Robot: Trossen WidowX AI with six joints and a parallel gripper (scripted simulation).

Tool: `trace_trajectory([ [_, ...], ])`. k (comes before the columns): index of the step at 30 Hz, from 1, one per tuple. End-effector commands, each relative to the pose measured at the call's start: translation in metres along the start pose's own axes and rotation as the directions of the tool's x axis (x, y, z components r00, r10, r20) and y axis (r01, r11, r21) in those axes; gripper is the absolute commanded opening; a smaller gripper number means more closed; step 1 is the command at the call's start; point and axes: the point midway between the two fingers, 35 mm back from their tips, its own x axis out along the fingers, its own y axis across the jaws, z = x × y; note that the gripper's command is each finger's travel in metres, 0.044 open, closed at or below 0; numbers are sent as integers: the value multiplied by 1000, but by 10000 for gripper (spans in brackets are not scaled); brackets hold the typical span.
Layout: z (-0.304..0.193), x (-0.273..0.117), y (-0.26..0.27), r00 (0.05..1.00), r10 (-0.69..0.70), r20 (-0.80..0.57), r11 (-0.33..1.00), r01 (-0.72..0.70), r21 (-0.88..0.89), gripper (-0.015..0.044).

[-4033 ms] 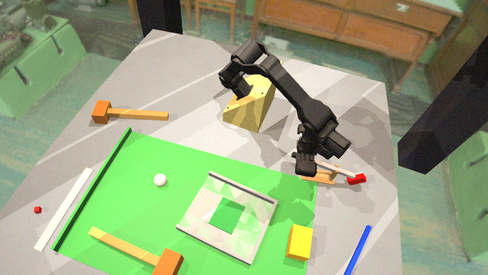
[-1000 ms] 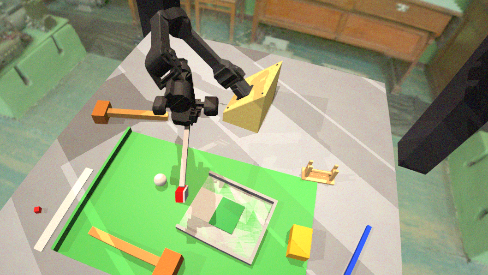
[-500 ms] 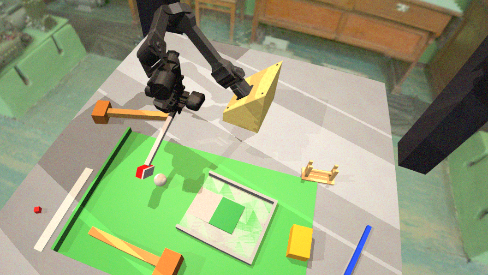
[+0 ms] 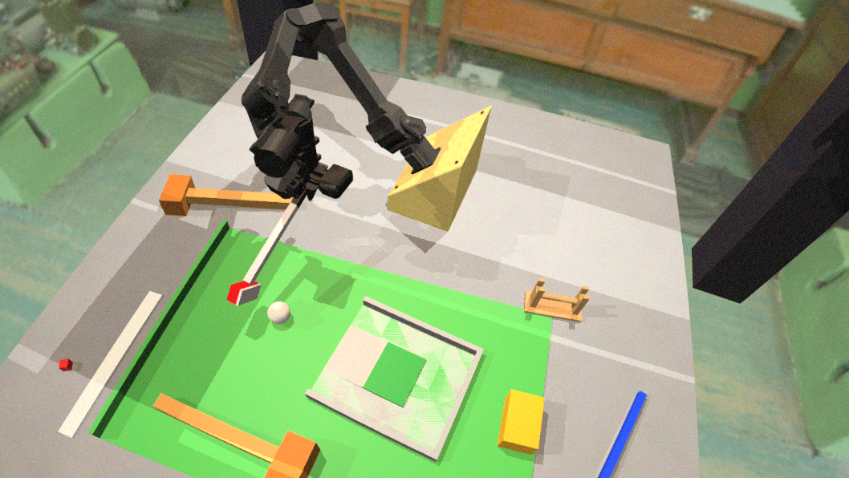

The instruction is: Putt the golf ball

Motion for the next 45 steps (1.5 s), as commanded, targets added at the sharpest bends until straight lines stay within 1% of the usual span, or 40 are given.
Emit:
trace_trajectory([
  [1, -1, 11, -3, 1000, -3, 13, 1000, 3, 7, 0],
  [24, -1, 46, -3, 1000, -6, 13, 1000, 6, 8, 0],
  [34, -2, 44, -3, 1000, -4, 3, 1000, 4, 5, 0],
  [45, -1, 47, -34, 1000, -7, 14, 1000, 7, 8, 0],
])
